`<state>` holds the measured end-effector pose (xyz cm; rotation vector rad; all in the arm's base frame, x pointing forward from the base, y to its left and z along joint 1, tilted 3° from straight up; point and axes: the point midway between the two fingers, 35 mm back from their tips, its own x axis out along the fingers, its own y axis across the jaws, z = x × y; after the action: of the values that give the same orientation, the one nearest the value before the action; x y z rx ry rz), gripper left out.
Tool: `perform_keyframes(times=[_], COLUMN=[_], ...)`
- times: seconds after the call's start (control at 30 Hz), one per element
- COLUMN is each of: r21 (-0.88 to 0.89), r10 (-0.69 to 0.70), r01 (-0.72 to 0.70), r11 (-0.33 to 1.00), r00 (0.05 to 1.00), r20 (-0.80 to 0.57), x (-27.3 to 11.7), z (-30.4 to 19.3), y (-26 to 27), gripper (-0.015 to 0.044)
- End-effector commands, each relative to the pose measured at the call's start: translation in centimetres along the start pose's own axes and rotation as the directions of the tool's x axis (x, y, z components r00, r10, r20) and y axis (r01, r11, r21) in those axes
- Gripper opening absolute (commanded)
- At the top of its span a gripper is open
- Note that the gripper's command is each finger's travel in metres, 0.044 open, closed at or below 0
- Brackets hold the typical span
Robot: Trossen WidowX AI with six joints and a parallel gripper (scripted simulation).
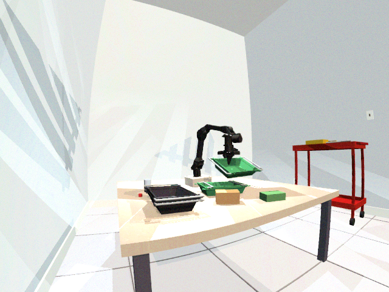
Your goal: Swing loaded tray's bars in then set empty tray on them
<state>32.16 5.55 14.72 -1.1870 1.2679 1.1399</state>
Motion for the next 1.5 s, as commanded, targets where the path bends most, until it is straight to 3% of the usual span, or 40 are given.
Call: perform_keyframes(times=[0.0, 0.7, 1.47], r21=[0.058, 0.322, 0.324], r10=[-0.022, -0.02, -0.02], r01=[0.022, 0.024, 0.024], r11=[0.998, 0.947, 0.946], r00=[1.0, 1.0, 1.0], r20=[-0.004, -0.017, -0.017], x=[-0.4, -0.4, -0.4], z=[-1.6, -9.6, -9.7], y=[-0.4, -0.6, -0.6], gripper=[0.0, 0.0, 0.0])
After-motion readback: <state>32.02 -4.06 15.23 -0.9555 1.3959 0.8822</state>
